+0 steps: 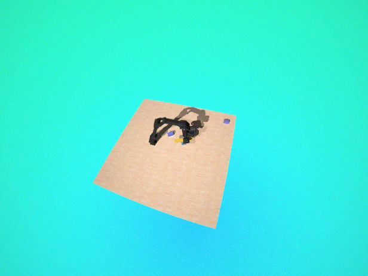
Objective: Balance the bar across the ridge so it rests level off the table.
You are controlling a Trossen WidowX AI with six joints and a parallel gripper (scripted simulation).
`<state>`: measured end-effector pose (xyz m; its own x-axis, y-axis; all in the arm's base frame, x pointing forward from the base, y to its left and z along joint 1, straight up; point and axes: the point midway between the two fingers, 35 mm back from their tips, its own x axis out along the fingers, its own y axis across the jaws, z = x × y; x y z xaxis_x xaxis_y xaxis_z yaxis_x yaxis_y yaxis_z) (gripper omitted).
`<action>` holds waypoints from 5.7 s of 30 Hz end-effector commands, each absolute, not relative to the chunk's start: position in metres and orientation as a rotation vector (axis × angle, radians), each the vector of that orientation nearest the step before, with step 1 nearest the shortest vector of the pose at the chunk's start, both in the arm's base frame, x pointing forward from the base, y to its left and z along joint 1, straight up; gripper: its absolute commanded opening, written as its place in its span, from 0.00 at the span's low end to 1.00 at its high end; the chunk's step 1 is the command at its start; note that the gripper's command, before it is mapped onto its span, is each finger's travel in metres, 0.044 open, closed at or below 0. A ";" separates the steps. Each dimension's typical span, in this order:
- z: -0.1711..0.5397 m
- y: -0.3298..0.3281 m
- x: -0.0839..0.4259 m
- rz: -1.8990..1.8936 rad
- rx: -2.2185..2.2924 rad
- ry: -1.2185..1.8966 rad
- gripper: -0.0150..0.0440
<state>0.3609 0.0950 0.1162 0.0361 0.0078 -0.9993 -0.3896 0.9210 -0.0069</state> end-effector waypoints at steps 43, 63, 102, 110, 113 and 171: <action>0.117 0.095 0.361 0.313 -0.312 1.512 0.25; 0.117 0.095 0.361 0.313 -0.312 1.512 0.25; 0.117 0.095 0.361 0.313 -0.312 1.512 0.54; 0.117 0.095 0.361 0.313 -0.312 1.512 0.55; 0.117 0.095 0.361 0.313 -0.312 1.512 0.55; 0.216 0.094 0.356 0.313 -0.307 1.458 1.00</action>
